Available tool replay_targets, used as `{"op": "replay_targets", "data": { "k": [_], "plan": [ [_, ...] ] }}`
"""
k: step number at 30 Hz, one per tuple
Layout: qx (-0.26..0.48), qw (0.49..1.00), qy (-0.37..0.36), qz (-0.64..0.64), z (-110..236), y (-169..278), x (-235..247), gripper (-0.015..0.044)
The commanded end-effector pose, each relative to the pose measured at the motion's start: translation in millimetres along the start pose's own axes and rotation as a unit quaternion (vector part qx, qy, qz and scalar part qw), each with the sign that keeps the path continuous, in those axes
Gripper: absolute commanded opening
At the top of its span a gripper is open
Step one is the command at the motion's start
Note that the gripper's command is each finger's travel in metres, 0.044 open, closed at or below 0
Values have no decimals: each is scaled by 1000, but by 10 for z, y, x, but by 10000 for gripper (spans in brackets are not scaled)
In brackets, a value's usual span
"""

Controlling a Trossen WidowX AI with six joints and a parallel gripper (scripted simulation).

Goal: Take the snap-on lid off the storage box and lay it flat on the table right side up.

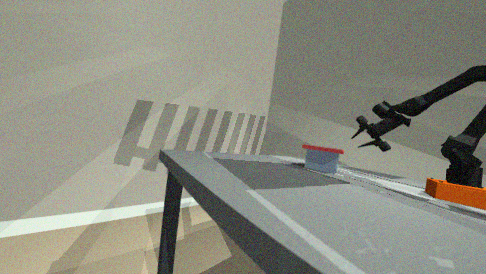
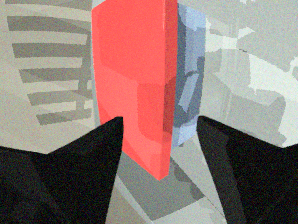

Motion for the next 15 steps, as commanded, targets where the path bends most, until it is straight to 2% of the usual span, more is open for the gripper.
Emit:
{"op": "replay_targets", "data": {
  "k": [1,15],
  "plan": [
    [1,1000,0,3,-73,7,-96,235],
    [1,1000,-1,4,-251,-9,-78,235]
  ]
}}
Point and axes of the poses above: the point midway between the two fingers, 35 mm back from their tips, its own z axis back along the fingers, its own x axis across the jaws, y = z × x, the point moved 1 cm from there along z, back along the fingers
